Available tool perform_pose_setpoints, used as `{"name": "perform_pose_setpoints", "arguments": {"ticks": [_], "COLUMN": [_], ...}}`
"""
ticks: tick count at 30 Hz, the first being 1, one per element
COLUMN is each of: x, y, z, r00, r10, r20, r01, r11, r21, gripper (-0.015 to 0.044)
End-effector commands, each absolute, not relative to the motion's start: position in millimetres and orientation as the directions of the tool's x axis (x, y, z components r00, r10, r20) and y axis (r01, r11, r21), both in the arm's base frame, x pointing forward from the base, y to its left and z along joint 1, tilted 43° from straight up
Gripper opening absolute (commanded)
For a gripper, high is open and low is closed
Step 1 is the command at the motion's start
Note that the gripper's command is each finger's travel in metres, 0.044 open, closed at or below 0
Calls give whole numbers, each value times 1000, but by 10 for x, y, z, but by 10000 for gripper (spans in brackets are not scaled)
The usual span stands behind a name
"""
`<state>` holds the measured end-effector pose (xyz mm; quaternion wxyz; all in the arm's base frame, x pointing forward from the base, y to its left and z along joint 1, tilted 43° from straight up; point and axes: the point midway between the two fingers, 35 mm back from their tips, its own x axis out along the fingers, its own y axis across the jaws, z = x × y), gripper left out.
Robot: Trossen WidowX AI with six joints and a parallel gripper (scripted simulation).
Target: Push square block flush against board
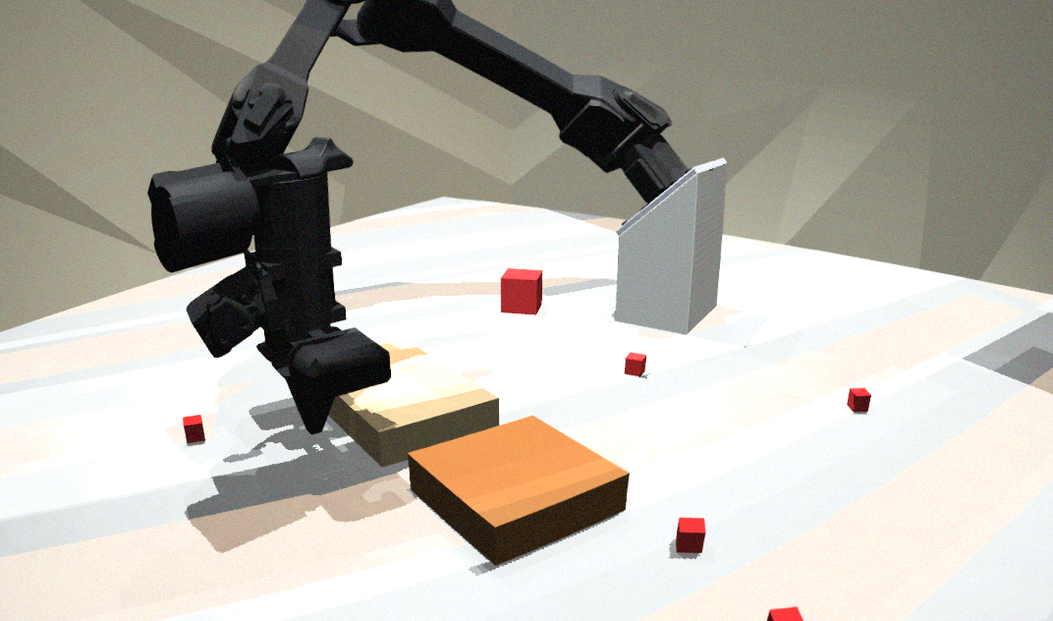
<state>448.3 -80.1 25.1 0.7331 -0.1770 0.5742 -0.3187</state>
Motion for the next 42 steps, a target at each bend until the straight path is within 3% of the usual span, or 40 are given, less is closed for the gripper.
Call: {"name": "perform_pose_setpoints", "arguments": {"ticks": [1, 17, 42], "x": [4514, 4317, 4680], "y": [-754, -733, -773], "z": [276, 210, 336], "r00": [161, 160, 162], "r10": [-664, -664, -664], "r20": [-730, -730, -730], "r01": [263, 262, 263], "r11": [742, 742, 742], "r21": [-617, -617, -617], "gripper": [0, 0, 0]}}
